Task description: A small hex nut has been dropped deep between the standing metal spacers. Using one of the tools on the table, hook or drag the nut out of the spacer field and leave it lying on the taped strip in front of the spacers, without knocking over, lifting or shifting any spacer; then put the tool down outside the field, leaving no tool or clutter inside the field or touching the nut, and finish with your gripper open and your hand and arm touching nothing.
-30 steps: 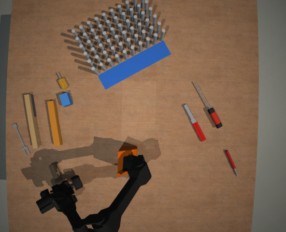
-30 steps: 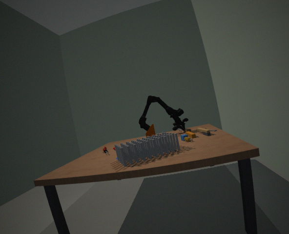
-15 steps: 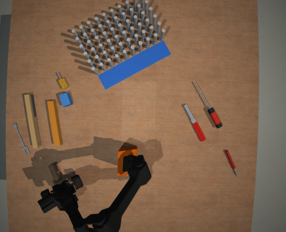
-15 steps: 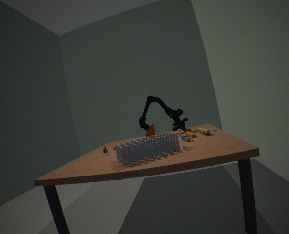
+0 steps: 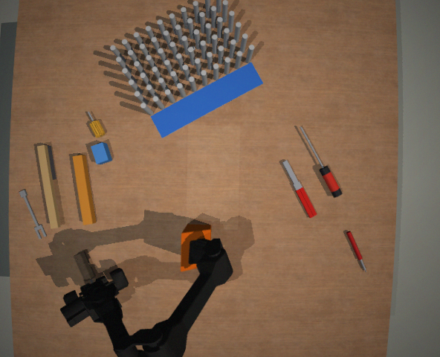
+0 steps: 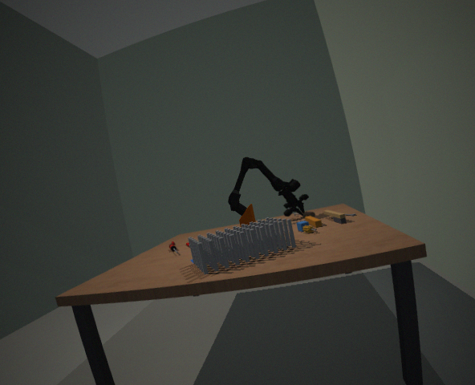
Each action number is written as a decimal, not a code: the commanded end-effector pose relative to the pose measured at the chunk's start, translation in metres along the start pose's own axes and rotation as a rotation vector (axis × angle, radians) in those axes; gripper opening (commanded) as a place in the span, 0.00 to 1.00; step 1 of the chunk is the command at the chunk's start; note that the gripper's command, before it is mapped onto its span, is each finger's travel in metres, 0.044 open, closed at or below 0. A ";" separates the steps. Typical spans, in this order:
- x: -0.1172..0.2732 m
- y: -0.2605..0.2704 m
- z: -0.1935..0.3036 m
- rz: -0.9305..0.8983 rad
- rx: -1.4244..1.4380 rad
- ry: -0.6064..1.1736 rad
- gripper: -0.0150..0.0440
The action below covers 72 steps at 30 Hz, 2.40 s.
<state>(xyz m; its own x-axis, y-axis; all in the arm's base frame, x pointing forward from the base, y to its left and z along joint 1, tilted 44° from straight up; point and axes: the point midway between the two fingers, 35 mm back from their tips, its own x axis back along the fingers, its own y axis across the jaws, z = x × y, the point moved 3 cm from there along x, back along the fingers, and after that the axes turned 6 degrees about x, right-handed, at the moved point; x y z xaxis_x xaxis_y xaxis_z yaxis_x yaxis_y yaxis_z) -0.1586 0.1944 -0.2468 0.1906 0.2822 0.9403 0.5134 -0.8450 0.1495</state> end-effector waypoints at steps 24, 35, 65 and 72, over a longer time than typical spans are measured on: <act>0.064 -0.043 0.005 0.027 0.006 0.007 1.00; 0.064 -0.043 0.005 0.027 0.006 0.007 1.00; 0.060 -0.048 0.061 -0.207 -1.774 -0.004 1.00; 0.061 -0.047 0.074 -0.281 -2.160 0.039 1.00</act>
<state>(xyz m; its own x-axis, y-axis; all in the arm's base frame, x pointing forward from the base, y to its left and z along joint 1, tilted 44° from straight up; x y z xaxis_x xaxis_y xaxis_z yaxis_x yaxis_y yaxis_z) -0.1361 0.2749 -0.2059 0.2190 0.3720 0.9020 -0.5946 -0.6821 0.4257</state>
